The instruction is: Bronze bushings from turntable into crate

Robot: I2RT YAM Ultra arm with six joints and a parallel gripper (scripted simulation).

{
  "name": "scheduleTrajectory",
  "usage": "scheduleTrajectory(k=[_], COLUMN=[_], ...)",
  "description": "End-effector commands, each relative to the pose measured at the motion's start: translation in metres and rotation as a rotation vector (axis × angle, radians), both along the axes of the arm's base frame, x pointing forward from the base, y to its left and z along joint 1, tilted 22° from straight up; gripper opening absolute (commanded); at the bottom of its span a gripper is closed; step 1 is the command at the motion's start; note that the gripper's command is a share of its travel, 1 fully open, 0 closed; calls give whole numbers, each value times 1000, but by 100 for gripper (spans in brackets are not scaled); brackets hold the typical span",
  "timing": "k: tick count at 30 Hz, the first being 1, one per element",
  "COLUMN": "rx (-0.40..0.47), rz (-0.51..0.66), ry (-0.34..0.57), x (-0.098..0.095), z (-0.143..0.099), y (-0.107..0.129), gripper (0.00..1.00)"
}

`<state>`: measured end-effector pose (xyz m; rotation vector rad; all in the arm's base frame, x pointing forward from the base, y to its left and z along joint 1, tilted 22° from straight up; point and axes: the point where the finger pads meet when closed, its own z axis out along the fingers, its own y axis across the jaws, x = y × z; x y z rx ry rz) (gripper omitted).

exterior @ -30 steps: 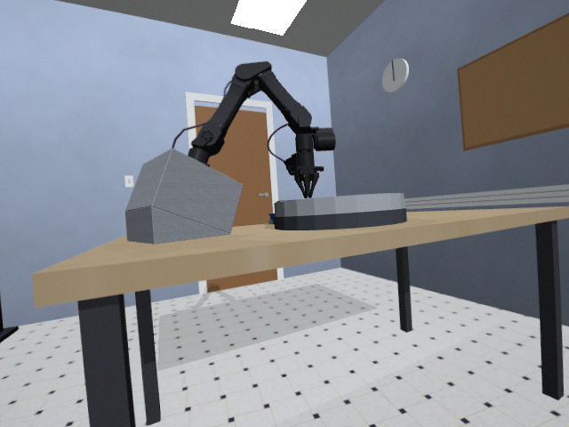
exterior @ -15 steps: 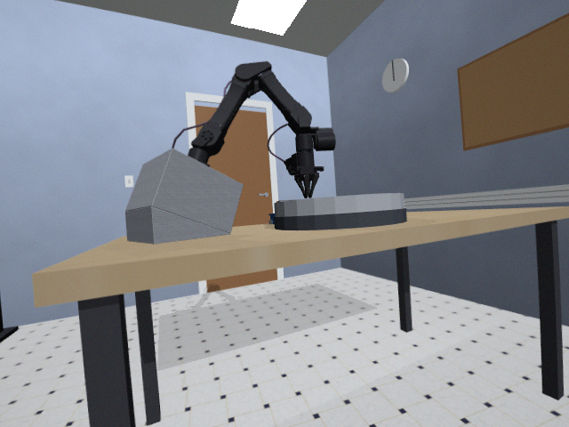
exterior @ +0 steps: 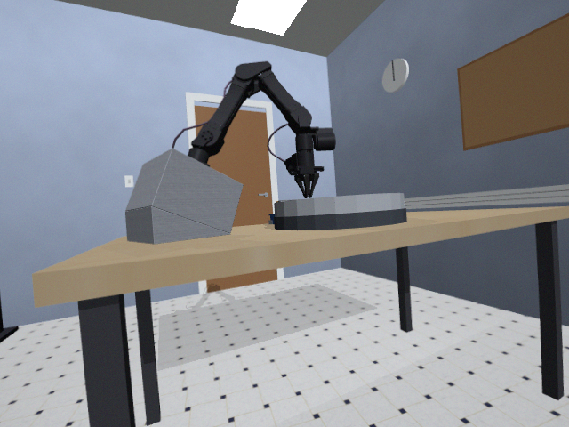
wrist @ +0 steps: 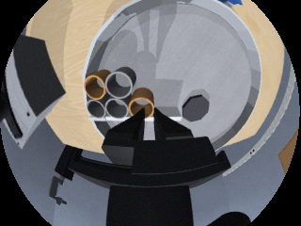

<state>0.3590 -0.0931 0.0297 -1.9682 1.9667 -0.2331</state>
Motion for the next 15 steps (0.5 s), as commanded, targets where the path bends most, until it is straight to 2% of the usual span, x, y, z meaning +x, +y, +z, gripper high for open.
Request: scheduleTrajectory(k=[1,15], rx=[12,-6], rz=[-3,0], ry=[0,-19], x=[6,20], z=[3,-10], y=[-1,2], gripper=[15,15])
